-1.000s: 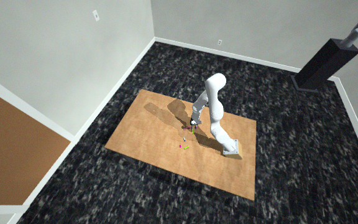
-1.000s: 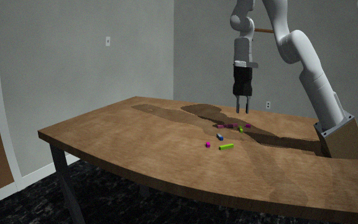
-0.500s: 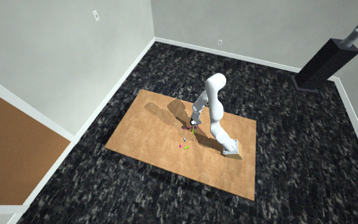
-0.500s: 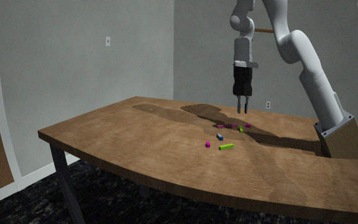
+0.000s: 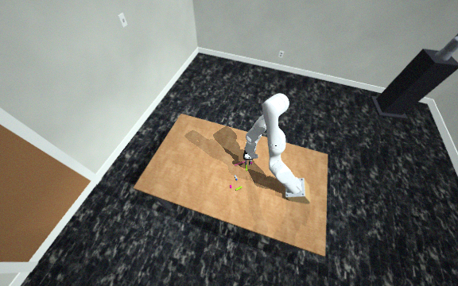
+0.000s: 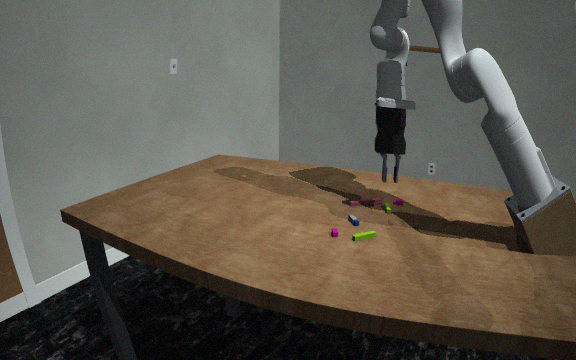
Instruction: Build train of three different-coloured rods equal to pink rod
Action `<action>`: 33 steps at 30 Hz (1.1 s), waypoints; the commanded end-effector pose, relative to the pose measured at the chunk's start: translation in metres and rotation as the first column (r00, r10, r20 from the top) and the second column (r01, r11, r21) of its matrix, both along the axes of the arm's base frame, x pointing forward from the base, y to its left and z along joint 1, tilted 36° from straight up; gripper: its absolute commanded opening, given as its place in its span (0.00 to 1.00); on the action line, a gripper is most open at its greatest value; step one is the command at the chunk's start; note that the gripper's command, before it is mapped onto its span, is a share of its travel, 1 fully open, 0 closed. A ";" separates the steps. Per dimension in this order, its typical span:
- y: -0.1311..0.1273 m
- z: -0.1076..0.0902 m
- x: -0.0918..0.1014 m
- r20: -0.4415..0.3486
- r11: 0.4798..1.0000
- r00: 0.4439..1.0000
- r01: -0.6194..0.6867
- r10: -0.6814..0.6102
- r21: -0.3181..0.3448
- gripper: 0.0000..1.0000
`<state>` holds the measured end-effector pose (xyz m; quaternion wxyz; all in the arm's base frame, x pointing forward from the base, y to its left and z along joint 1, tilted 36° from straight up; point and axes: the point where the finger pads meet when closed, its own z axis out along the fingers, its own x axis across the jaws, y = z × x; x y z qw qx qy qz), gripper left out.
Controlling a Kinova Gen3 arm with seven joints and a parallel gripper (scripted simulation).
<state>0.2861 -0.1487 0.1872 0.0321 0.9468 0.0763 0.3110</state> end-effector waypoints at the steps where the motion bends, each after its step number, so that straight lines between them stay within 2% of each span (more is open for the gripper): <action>1: 0.000 0.000 0.000 0.000 1.000 1.000 -0.001 0.001 0.000 0.54; 19: 0.000 -0.012 0.009 0.000 1.000 1.000 -0.001 0.001 0.000 0.54; 33: -0.001 -0.029 0.022 0.001 1.000 1.000 -0.001 0.001 0.000 0.54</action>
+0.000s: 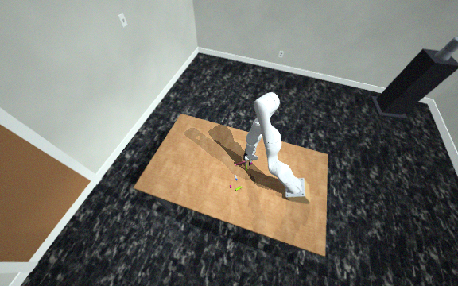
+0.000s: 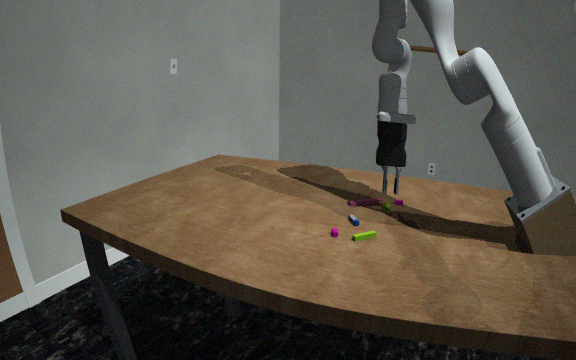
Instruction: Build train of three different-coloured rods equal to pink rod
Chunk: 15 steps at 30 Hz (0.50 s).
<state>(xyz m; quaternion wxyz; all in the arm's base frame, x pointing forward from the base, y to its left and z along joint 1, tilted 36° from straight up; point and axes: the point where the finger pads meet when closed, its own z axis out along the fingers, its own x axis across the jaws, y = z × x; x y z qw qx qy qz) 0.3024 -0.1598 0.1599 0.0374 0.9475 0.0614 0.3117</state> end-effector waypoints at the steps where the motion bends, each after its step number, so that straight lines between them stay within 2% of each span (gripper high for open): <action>1: 0.010 -0.003 0.007 -0.002 0.999 0.999 -0.033 0.033 0.001 0.54; 15: 0.010 -0.014 0.014 -0.002 0.999 0.999 -0.033 0.033 0.001 0.54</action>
